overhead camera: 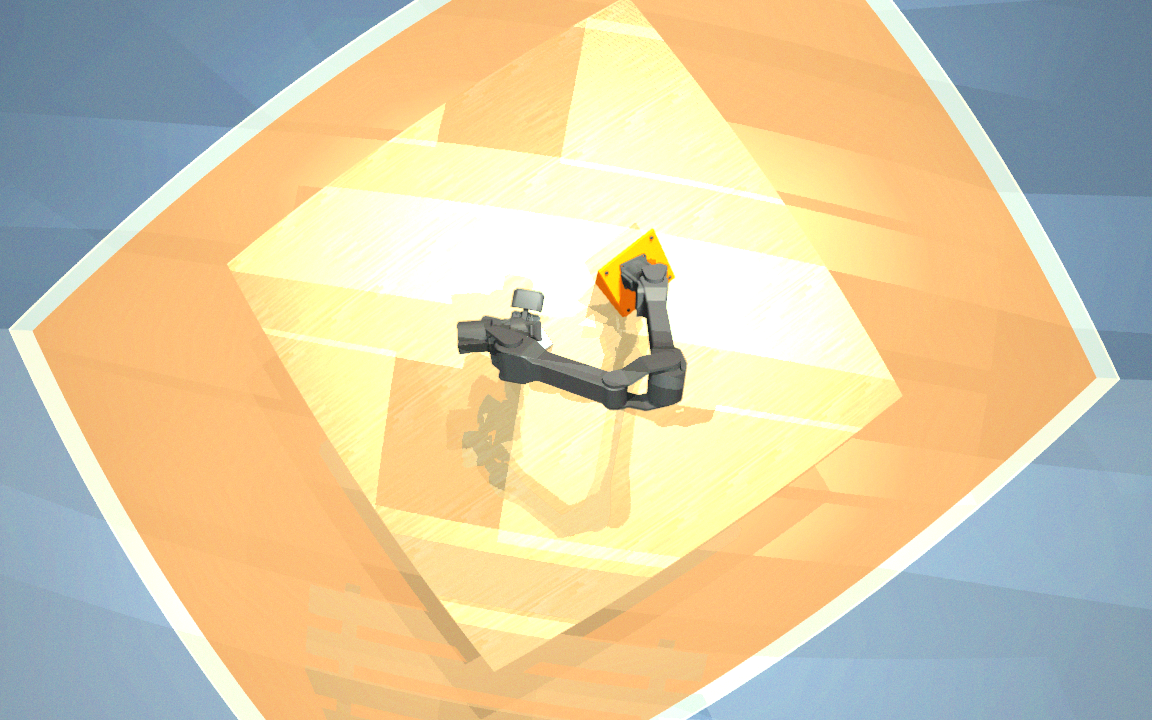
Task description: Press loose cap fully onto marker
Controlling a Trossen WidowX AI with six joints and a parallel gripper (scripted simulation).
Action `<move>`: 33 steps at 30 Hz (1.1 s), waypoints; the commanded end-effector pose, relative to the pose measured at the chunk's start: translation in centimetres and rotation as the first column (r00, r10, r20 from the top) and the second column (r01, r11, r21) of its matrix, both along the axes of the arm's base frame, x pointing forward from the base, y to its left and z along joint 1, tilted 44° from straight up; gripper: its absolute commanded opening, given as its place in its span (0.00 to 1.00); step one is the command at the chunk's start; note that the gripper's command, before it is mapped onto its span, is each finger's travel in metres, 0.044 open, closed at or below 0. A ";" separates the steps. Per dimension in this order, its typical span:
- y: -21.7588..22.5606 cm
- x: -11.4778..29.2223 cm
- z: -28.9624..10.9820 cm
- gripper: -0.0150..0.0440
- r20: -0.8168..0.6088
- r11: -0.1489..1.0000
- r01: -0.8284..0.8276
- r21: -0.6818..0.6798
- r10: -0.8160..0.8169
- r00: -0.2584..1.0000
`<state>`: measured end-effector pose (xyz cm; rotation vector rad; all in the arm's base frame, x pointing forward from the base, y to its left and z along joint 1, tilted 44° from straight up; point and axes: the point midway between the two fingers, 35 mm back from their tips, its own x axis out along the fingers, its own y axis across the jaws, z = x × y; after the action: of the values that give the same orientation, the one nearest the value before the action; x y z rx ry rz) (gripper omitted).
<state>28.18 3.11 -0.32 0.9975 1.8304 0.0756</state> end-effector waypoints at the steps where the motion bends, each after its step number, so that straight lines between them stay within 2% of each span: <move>1: 1.2 -0.4 -1.2 0.25 -0.008 1.000 -0.011 0.011 0.011 1.000; 33: 4.3 -0.6 -5.2 0.25 -0.008 1.000 -0.012 0.014 0.012 1.000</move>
<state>27.81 6.93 -5.05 0.9907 1.8386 0.0949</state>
